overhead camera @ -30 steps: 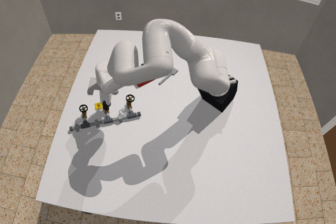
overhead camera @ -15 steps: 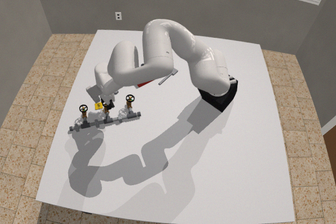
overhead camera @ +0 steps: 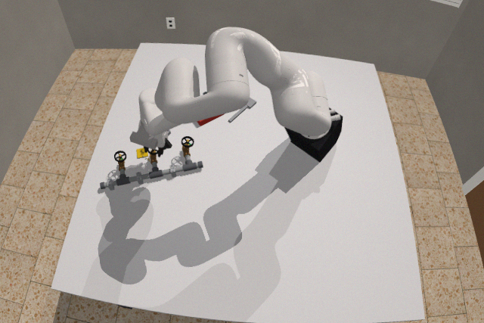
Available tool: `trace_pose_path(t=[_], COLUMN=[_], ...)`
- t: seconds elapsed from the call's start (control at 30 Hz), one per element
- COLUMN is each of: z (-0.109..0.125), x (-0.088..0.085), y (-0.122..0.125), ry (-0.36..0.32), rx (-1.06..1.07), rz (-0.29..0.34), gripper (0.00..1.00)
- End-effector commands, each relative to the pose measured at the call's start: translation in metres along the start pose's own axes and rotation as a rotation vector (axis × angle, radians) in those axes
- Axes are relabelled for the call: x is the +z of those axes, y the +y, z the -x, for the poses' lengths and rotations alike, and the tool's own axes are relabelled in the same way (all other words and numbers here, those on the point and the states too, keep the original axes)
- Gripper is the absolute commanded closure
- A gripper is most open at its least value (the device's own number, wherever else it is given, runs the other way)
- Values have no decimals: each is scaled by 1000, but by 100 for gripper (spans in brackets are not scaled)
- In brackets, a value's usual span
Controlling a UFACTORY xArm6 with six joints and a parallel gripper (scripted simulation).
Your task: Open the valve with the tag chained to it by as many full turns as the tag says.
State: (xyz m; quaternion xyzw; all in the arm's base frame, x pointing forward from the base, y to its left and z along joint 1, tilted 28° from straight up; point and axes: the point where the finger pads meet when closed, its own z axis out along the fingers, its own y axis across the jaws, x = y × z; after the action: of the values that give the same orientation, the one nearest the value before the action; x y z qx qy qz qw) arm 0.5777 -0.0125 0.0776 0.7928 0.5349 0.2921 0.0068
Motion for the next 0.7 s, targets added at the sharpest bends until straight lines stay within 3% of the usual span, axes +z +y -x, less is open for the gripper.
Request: trace_pose_path(t=[0.0,0.2,0.23,0.67], z=[-1,-1,-1,-1], x=[-1,-1,-1,-1], y=[2,2,2,2], ry=[44,44,44,44], rx=[-62,-73,-73,-73], rz=[33,33,33,33], gripper=[100,100,0,0])
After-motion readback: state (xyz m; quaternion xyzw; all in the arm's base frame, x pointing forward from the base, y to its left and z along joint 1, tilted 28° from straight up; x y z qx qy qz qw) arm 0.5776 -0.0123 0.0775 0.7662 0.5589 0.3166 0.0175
